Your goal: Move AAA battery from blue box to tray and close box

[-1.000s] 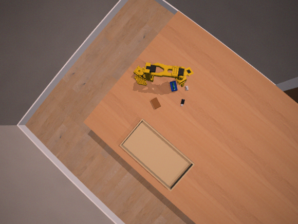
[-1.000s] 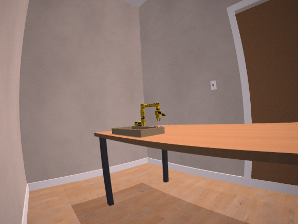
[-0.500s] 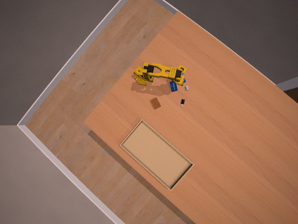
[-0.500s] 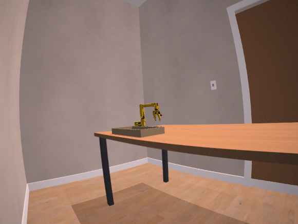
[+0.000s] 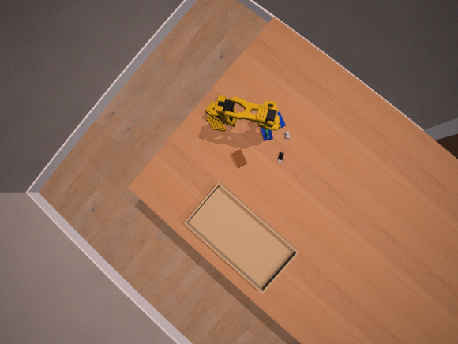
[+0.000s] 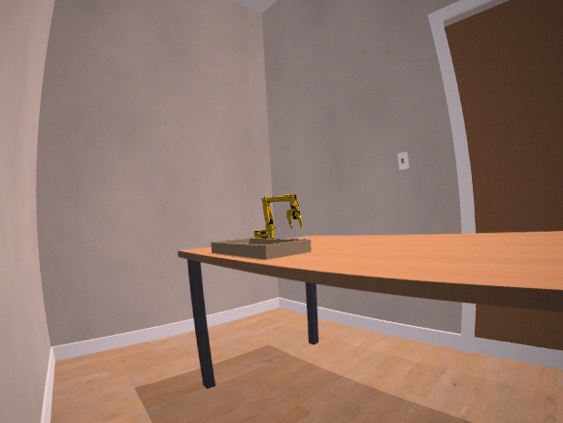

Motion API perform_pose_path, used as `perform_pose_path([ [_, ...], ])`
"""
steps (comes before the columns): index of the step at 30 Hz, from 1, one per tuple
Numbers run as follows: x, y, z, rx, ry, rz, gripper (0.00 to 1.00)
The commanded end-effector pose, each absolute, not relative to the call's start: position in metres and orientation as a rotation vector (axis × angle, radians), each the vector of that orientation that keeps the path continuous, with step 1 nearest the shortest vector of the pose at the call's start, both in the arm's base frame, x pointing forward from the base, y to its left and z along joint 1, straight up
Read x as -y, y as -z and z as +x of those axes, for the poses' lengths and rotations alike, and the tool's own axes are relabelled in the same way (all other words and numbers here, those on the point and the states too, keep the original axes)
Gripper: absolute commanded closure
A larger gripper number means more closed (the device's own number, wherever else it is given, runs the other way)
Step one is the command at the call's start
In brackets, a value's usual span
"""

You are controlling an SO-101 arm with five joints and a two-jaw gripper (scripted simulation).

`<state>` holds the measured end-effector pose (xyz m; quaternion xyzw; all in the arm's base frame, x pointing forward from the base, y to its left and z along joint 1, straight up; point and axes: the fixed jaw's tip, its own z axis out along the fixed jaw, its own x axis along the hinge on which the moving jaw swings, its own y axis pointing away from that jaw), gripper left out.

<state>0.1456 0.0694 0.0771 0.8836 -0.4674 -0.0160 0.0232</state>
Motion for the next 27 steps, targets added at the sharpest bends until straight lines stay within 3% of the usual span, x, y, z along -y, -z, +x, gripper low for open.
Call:
perform_pose_path([
  [1, -0.0672, -0.0833, 0.1493, 1.352, -0.005, 2.840, 0.71],
  [27, -0.0602, -0.0823, 0.1476, 1.032, 0.000, 2.968, 0.71],
])
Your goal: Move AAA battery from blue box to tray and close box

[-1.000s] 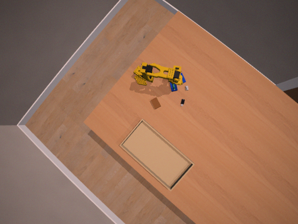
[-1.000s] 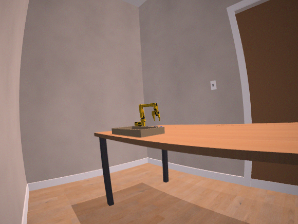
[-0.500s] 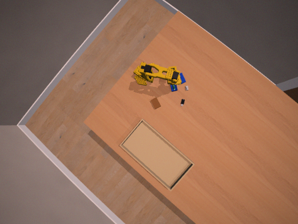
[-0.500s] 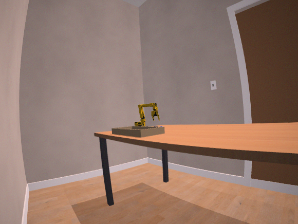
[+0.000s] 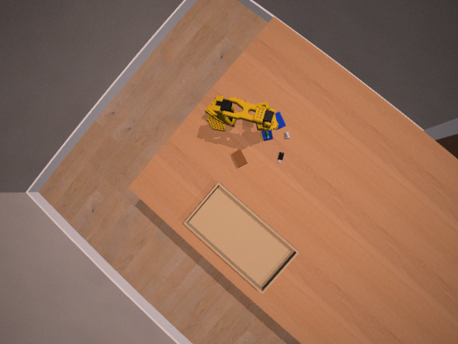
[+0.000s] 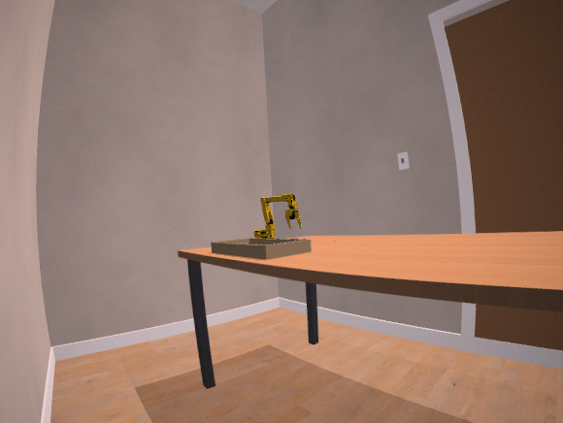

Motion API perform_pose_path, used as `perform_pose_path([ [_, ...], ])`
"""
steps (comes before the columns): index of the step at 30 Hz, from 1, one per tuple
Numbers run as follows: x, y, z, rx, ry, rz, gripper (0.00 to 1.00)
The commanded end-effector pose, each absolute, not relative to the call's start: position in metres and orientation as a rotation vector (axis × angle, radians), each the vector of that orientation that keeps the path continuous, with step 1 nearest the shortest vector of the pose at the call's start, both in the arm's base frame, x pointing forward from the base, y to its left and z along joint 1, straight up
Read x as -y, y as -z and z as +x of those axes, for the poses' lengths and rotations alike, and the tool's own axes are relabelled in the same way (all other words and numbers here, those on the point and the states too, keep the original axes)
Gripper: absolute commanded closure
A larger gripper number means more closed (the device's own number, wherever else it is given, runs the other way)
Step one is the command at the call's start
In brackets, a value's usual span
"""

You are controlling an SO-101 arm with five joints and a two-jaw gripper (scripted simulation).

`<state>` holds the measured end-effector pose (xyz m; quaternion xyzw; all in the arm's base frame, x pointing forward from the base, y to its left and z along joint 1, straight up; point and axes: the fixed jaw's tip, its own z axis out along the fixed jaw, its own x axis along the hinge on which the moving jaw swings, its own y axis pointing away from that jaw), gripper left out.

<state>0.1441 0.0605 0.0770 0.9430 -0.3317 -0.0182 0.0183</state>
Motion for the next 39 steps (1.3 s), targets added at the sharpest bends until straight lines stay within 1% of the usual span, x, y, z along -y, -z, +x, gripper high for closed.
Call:
perform_pose_path([
  [1, -0.060, -0.082, 0.148, 1.029, 0.000, 2.969, 0.71],
  [29, -0.060, -0.082, 0.148, 1.023, 0.000, 2.971, 0.71],
  [39, -0.053, -0.072, 0.147, 1.023, 0.000, 2.971, 0.71],
])
